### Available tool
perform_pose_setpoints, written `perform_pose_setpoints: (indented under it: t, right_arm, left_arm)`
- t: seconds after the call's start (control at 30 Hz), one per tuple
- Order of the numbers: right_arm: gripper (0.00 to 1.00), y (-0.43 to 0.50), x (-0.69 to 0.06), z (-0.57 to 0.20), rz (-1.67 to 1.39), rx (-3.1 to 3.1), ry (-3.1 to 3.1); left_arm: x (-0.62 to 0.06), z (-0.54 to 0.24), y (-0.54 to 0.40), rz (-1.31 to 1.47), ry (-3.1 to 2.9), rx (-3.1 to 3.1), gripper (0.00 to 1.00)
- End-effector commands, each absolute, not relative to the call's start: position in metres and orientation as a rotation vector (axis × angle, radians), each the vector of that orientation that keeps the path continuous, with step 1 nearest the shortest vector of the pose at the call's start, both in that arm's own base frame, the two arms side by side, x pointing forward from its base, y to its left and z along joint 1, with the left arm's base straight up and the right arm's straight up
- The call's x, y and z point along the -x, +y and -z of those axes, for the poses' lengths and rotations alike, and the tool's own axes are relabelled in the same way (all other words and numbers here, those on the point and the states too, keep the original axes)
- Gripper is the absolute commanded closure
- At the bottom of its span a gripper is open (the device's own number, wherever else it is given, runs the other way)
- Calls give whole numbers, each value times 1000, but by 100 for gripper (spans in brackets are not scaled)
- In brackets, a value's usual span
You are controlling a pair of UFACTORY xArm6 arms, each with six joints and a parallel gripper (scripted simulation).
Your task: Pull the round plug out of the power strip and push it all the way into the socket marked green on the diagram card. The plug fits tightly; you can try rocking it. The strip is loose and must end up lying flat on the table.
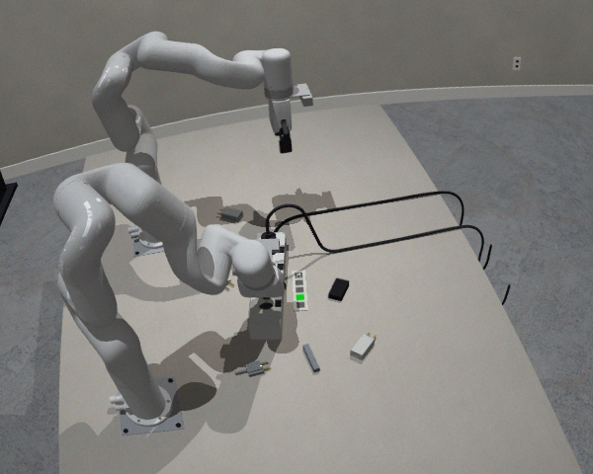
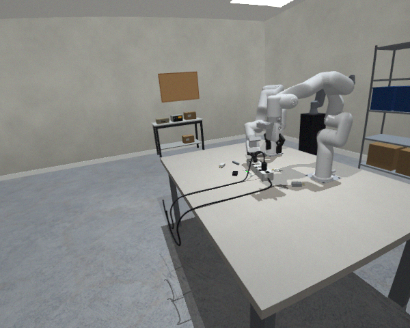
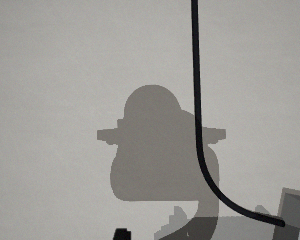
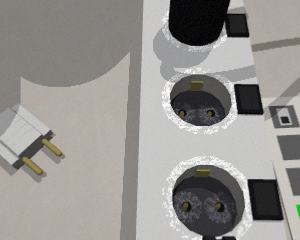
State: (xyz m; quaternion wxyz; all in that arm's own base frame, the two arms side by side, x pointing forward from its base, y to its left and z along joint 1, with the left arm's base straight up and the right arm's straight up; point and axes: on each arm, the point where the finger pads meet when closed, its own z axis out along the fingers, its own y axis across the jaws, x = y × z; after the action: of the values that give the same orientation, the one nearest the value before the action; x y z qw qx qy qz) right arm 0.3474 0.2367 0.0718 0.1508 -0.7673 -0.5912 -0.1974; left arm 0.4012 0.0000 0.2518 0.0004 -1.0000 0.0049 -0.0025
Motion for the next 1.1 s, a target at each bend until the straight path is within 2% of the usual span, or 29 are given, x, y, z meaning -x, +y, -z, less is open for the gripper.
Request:
perform_pose_setpoints:
  t: [0.0, 1.07]
  right_arm:
    - [100, 236, -347, -71, 564, 2204, -1698]
    - [100, 236, -347, -71, 564, 2204, -1698]
  left_arm:
    - [-401, -252, -2, 9, 7, 3137, 0]
    - [-368, -252, -101, 86, -459, 2877, 0]
